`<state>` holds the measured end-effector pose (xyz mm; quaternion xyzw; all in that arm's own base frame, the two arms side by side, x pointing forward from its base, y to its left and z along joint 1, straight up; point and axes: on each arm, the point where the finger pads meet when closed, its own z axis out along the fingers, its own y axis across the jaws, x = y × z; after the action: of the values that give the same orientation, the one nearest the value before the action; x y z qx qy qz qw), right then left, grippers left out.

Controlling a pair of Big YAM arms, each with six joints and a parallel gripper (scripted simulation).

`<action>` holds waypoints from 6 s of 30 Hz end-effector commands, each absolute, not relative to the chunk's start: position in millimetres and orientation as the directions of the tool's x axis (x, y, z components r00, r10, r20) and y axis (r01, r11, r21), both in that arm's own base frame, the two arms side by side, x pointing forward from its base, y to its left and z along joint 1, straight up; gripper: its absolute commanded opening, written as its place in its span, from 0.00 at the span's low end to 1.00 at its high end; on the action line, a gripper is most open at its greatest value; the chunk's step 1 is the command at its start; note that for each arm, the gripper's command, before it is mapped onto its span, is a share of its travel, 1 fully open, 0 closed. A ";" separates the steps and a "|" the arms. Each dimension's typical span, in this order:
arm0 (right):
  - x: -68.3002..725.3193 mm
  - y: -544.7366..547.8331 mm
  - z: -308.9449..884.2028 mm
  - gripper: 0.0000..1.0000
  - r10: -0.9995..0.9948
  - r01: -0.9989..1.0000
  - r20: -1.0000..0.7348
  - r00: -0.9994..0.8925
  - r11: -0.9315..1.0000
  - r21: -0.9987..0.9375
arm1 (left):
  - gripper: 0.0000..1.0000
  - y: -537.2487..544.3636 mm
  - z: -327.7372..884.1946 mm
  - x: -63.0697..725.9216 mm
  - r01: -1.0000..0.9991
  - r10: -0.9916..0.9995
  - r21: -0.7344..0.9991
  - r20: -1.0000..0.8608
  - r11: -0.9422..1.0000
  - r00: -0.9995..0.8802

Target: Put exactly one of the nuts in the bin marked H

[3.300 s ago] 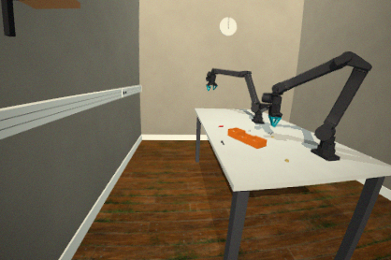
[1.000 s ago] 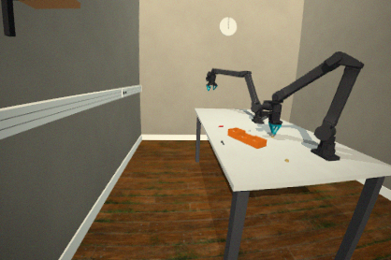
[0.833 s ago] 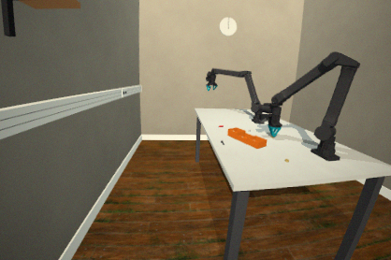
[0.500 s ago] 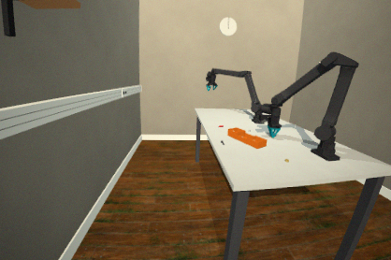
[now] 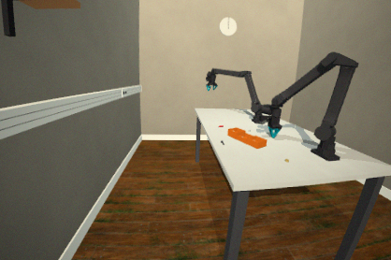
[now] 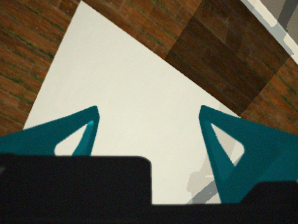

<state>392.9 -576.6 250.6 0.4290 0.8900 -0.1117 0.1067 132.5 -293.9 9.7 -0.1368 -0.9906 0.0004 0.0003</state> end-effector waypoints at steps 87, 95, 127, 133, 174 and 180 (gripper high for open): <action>393.0 -576.8 259.2 1.00 0.736 0.788 -0.300 -0.606 0.606 -0.108 | 0.11 -319.8 87.2 139.1 0.276 0.275 -0.041 -0.035 0.960 -0.961; 393.0 -576.8 259.2 1.00 0.736 0.788 -0.300 -0.606 0.606 -0.108 | 0.11 -319.6 86.5 139.3 0.276 0.275 -0.038 -0.033 0.960 -0.961; 393.0 -576.8 259.2 1.00 0.736 0.788 -0.300 -0.606 0.606 -0.108 | 0.11 -311.8 92.2 190.4 0.272 0.271 -0.036 -0.039 0.962 -0.962; 393.0 -576.8 259.2 1.00 0.736 0.788 -0.300 -0.606 0.606 -0.108 | 0.11 -305.7 91.9 213.7 0.272 0.271 -0.029 -0.031 0.962 -0.962; 393.0 -576.8 259.2 1.00 0.736 0.788 -0.300 -0.606 0.606 -0.108 | 0.11 -270.3 86.6 342.7 0.831 0.831 0.015 -0.021 0.557 -0.556; 393.0 -576.8 259.2 1.00 0.736 0.788 -0.300 -0.606 0.606 -0.108 | 0.11 -270.1 70.0 338.8 0.891 0.891 0.003 -0.005 0.454 -0.454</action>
<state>392.9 -576.6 250.6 0.4290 0.8900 -0.1117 0.1067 342.8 -264.7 76.2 -0.4742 -0.8804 -0.0032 -0.0037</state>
